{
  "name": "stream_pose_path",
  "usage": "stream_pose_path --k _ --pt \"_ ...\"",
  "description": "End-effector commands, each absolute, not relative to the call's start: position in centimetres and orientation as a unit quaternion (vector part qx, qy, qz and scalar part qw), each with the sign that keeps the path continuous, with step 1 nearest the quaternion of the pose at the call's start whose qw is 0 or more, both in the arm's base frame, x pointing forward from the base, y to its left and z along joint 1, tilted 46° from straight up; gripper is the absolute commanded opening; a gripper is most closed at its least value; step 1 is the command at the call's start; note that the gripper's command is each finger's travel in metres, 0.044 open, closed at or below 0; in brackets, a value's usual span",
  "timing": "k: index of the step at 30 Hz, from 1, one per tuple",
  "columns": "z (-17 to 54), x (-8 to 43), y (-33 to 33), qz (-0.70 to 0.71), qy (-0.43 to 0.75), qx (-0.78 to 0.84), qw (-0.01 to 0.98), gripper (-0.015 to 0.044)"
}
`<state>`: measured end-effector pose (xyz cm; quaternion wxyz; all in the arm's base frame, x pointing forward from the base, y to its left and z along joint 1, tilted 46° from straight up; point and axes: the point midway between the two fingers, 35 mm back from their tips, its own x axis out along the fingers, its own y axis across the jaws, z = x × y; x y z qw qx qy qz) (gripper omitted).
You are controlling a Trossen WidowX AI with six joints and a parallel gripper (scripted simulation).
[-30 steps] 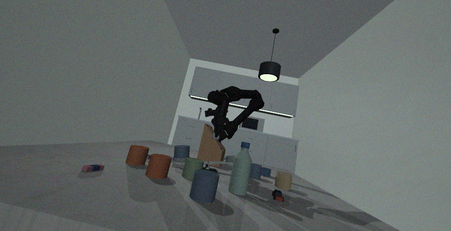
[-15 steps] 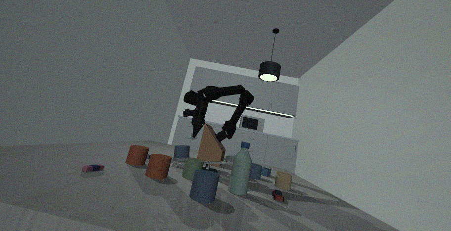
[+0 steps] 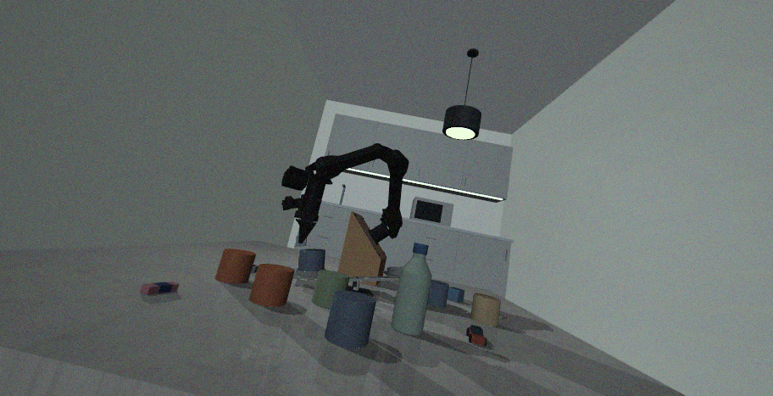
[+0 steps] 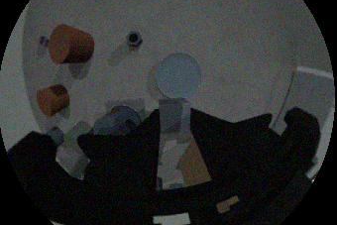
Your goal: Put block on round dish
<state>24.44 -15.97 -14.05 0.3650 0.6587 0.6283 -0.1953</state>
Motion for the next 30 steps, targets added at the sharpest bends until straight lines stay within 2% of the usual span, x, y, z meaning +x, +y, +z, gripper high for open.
stream_pose_path --k 1,15,30 --pt "-16.5 23.2 -16.6 -0.192 0.628 0.658 0.368 0.0" --pt "-20.9 22.9 -14.1 -0.188 0.628 0.66 0.367 0.0" --pt "-22.2 23.1 -12.8 -0.188 0.628 0.66 0.367 0.0"
